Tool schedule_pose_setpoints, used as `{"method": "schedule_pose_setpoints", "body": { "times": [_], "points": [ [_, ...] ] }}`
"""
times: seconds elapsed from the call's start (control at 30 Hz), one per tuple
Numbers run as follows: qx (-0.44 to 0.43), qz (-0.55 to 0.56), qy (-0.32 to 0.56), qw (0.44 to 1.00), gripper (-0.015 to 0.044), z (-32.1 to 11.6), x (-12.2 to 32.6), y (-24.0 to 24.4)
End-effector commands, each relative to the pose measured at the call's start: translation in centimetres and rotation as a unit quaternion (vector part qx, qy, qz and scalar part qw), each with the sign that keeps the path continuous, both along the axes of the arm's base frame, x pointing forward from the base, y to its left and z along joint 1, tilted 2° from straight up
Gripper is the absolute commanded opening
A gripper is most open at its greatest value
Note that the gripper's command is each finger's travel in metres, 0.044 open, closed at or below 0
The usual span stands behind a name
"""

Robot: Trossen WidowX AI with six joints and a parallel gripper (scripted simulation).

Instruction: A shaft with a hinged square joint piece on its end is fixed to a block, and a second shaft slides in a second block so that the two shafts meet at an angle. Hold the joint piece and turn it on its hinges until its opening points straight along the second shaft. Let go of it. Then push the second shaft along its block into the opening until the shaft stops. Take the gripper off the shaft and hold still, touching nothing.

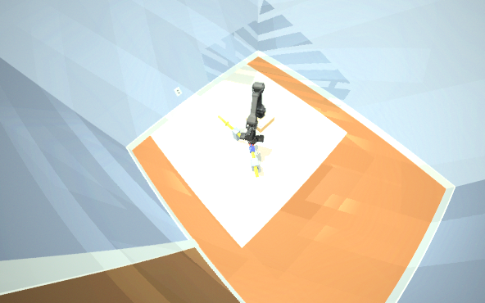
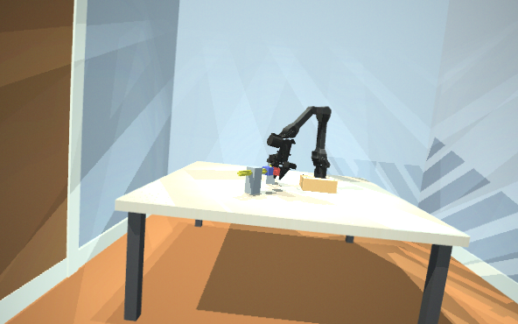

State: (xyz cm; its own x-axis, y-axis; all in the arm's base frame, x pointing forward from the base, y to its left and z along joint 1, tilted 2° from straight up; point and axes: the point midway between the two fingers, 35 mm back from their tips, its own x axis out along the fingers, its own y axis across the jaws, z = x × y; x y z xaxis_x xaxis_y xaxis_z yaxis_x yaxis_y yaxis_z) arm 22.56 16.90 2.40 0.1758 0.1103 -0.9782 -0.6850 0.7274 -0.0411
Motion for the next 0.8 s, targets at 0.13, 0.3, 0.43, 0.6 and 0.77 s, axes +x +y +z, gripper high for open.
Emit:
{"method": "schedule_pose_setpoints", "body": {
  "times": [0.13, 0.3, 0.43, 0.6, 0.77],
  "points": [
    [-0.013, 0.068, 0.011, 0.998, 0.0000, 0.2, 0.4, -0.4],
    [-0.021, 0.109, 0.016, 0.994, 0.0000, 0.3, 0.7, -0.7],
    [-0.027, 0.142, 0.020, 0.989, 0.0000, 0.3, 1.0, -0.8],
    [-0.035, 0.182, 0.025, 0.982, 0.0000, 0.4, 1.3, -1.0],
    [-0.044, 0.222, 0.029, 0.974, 0.0000, 0.5, 1.7, -1.2]
  ]
}}
